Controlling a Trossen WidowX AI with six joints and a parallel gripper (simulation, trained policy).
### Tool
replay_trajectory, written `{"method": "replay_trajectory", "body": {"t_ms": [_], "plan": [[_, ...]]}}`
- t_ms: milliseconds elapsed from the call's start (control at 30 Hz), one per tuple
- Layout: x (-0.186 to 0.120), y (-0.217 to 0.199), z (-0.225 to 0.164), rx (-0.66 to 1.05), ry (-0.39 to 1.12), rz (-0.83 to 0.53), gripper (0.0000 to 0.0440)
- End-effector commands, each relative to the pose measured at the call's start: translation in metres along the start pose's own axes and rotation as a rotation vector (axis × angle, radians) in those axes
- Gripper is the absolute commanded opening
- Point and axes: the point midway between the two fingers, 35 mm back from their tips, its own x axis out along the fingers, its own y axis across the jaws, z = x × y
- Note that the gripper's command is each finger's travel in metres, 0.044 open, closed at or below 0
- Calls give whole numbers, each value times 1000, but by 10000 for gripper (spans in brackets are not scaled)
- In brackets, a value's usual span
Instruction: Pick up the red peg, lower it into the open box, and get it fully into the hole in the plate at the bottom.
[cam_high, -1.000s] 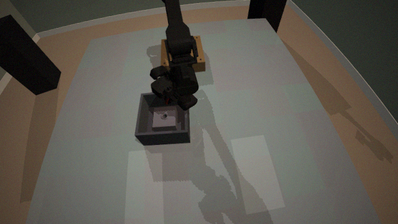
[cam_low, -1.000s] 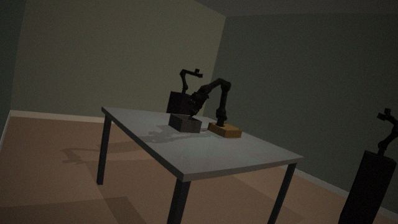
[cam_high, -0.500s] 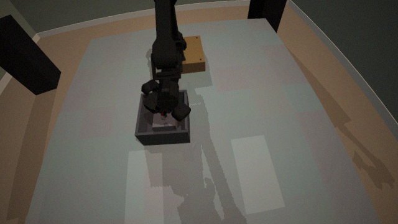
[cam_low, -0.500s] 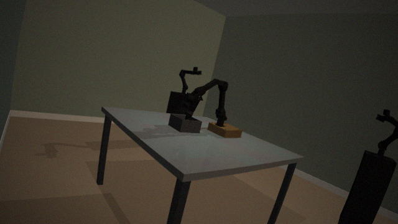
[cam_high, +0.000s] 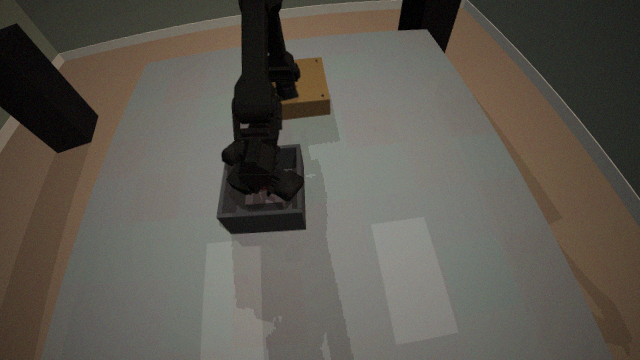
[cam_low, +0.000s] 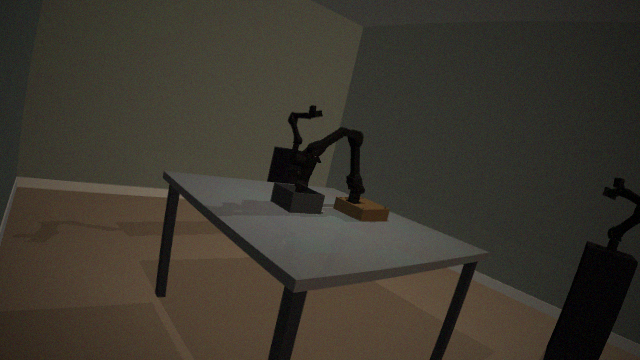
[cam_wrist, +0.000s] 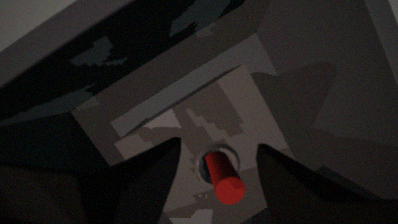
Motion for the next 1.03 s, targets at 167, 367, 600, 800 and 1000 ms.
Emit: {"method": "replay_trajectory", "body": {"t_ms": [167,367,600,800,1000], "plan": [[-2,19,28,-30,20,70,440],[-16,35,48,-57,22,133,440],[-35,58,68,-73,3,207,440],[-44,68,75,-79,-12,239,440],[-44,68,75,-79,-13,240,440]]}}
